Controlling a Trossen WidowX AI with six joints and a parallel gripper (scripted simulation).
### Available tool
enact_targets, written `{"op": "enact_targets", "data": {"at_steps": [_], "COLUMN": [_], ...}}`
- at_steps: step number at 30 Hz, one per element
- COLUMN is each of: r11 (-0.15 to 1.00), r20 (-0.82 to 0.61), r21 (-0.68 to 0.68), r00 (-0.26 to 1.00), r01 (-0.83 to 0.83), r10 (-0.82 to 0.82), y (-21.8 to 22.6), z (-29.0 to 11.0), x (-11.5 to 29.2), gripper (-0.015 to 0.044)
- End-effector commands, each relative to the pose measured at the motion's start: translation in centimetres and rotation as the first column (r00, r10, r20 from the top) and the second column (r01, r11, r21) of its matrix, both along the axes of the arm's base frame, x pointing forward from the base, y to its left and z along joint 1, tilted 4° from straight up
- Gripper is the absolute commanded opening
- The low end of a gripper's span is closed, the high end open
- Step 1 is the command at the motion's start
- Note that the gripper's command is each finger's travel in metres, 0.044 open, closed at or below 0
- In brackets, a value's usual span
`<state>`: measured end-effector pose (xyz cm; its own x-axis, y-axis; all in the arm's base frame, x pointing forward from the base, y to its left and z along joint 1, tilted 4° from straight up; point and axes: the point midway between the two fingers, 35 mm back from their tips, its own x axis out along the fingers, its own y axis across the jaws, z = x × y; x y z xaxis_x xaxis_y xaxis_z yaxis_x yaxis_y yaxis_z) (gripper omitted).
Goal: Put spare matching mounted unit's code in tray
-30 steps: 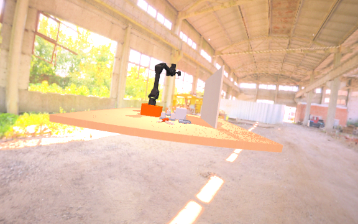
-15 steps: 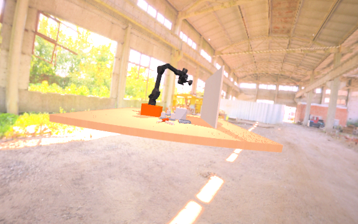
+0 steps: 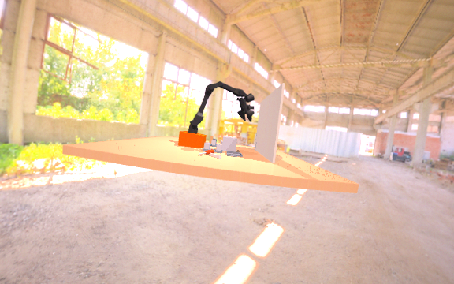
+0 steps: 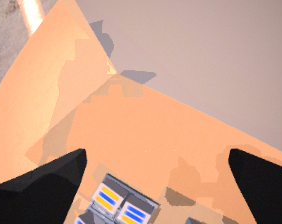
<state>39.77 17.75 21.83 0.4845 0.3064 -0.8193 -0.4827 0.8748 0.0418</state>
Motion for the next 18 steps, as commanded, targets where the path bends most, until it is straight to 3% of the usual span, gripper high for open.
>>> {"op": "enact_targets", "data": {"at_steps": [1, 9, 18], "r11": [0.989, 0.892, 0.881], "r20": [-0.113, -0.383, -0.402], "r21": [-0.066, -0.255, -0.27], "r00": [0.984, 0.807, 0.786], "r01": [0.13, 0.374, 0.388], "r10": [-0.137, -0.449, -0.47], "y": [-5.0, -16.9, -17.7], "z": [-1.4, -4.2, -4.3], "x": [0.2, -2.9, -3.3], "gripper": [0.044, 0.044, 0.044]}}
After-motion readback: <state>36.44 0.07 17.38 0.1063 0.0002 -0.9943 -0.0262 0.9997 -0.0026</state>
